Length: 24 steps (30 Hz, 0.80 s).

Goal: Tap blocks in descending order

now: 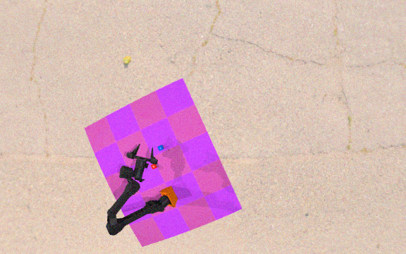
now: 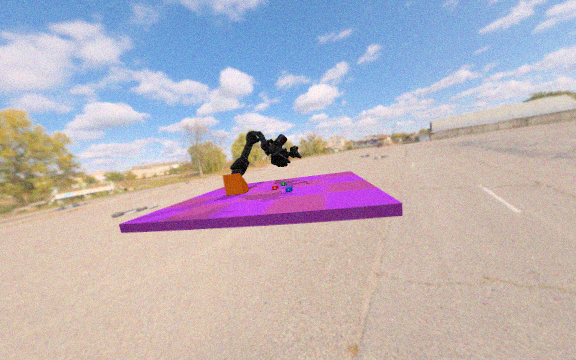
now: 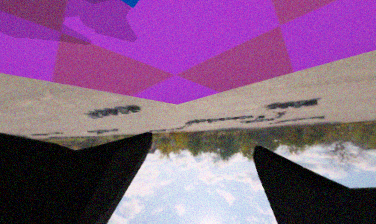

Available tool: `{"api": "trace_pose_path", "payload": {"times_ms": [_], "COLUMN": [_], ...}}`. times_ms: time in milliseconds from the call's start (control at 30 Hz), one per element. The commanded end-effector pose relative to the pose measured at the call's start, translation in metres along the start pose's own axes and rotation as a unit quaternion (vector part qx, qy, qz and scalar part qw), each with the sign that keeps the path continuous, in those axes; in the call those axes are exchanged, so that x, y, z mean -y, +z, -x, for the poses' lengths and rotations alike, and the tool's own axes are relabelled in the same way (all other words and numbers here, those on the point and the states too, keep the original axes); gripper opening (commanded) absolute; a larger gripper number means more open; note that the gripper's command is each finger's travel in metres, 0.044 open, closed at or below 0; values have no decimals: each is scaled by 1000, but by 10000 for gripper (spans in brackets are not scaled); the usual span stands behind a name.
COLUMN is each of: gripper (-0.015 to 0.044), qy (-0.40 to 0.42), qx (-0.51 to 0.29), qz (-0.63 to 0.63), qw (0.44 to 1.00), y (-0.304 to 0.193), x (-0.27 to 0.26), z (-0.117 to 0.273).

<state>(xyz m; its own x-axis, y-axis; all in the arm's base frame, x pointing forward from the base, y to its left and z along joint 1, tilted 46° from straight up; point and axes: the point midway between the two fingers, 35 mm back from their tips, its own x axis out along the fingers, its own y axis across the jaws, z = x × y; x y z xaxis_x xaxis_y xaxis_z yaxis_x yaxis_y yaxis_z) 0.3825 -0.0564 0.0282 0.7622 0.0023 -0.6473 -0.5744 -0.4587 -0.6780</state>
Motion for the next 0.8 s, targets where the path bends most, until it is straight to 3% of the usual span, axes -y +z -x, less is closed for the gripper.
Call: {"api": "trace_pose_path", "payload": {"times_ms": [0,133,267,367,467,533,600,667,767], "gripper": [400,400,400,400,400,400,400,400,400], "qy": [4,101,235,337,433,488,518,530,530], "qx": [5,83,136,150,143,125,110,104,104], "qz": [-9,-200,-426,-574,-691,-748,-771,-776,-776], "qw": [1000,971,863,731,561,433,354,325,325], "y": [1,16,36,50,60,62,63,63,63], "x": [-2,-32,-58,-65,-62,-53,-46,-43,-43], "z": [0,2,23,50,83,105,119,124,124]}}
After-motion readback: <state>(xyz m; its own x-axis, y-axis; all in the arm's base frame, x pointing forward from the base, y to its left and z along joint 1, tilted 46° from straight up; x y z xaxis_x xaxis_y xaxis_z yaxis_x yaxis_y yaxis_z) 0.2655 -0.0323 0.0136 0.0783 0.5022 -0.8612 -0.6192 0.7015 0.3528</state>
